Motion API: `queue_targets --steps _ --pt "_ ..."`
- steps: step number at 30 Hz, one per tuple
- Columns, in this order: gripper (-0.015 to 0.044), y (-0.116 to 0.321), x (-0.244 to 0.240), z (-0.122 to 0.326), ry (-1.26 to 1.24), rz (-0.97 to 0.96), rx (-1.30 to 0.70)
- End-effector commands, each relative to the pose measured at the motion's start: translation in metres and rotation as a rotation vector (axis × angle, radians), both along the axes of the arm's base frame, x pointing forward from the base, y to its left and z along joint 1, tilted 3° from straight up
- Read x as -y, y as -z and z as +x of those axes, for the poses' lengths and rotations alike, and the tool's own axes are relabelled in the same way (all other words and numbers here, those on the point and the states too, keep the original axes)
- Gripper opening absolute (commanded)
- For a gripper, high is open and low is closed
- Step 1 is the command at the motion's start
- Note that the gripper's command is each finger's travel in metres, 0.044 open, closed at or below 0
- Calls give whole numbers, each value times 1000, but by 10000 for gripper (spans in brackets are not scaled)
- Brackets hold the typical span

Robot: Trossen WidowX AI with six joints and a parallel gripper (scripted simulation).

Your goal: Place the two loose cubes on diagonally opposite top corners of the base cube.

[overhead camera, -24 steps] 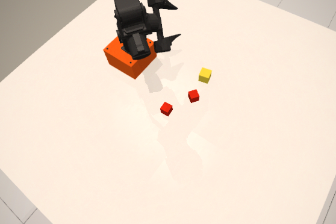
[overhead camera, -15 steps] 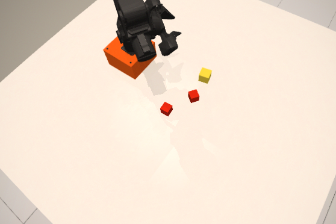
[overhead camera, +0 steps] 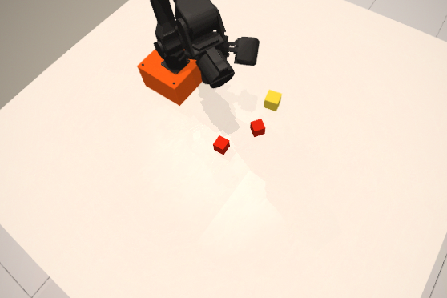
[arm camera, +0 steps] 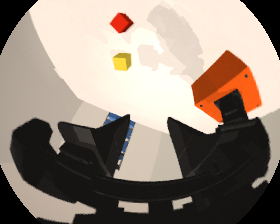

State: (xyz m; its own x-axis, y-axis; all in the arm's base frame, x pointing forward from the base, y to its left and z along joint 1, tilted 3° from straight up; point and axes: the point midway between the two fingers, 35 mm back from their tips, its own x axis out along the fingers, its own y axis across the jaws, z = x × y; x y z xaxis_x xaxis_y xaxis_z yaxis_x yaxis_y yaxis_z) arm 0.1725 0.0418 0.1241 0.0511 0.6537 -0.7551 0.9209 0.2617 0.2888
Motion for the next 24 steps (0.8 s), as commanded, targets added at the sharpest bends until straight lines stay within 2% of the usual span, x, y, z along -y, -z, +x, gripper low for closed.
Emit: queue_targets --steps 1,13,24 --pt "265 4 6 10 -180 -80 119" --pt "265 18 26 51 -906 -332 490" --pt "265 26 40 99 -1621 -497 716"
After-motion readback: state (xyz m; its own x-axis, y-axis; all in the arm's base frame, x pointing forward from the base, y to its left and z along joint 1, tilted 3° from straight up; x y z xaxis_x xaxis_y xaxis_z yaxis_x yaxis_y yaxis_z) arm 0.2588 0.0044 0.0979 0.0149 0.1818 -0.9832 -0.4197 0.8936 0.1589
